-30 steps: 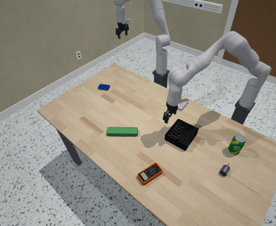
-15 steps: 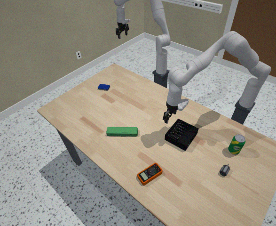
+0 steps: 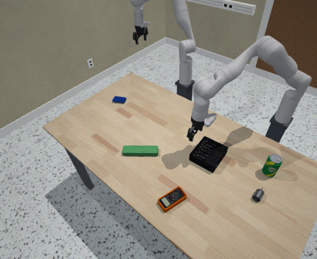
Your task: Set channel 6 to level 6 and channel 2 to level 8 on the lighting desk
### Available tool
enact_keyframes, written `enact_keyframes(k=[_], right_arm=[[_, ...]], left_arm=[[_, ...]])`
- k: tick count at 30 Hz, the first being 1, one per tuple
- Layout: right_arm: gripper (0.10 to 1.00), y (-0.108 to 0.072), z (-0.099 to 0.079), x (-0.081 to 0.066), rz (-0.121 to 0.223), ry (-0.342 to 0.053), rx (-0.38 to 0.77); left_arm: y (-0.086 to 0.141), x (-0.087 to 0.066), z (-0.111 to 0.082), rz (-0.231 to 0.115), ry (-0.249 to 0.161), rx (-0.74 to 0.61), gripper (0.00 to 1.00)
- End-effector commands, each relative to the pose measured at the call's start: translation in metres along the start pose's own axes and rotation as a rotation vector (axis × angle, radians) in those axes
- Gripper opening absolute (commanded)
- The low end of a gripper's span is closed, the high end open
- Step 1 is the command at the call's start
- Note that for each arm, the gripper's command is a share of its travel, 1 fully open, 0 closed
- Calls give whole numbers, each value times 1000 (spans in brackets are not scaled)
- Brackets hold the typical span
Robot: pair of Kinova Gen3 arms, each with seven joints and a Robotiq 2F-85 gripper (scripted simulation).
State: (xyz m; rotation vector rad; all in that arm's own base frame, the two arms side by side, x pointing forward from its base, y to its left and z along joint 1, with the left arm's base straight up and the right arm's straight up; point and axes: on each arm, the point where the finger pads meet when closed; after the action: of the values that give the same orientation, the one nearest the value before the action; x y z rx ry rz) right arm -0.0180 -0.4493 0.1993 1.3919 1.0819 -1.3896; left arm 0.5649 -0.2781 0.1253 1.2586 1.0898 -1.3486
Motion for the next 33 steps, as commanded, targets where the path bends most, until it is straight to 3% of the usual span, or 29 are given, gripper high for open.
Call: enact_keyframes(k=[1,22,33], right_arm=[[1000,0,0,-1,0,-2,0],[1000,0,0,-1,0,-2,0],[1000,0,0,-1,0,-2,0]], left_arm=[[1,-1,0,2,-1,0,1000],[0,-3,-2,2,2,-32,1000],[-3,-12,-15,2,20,-260,1000]])
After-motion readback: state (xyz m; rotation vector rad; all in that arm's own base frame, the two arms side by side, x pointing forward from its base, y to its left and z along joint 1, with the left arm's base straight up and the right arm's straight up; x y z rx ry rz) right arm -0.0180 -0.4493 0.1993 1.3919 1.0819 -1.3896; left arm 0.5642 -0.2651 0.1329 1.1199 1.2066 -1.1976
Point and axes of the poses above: on each arm, the point where the finger pads meet when closed, its own x axis out along the fingers, its own y axis across the jaws, z = x × y, and after that the axes turned 12 degrees about x, right-handed
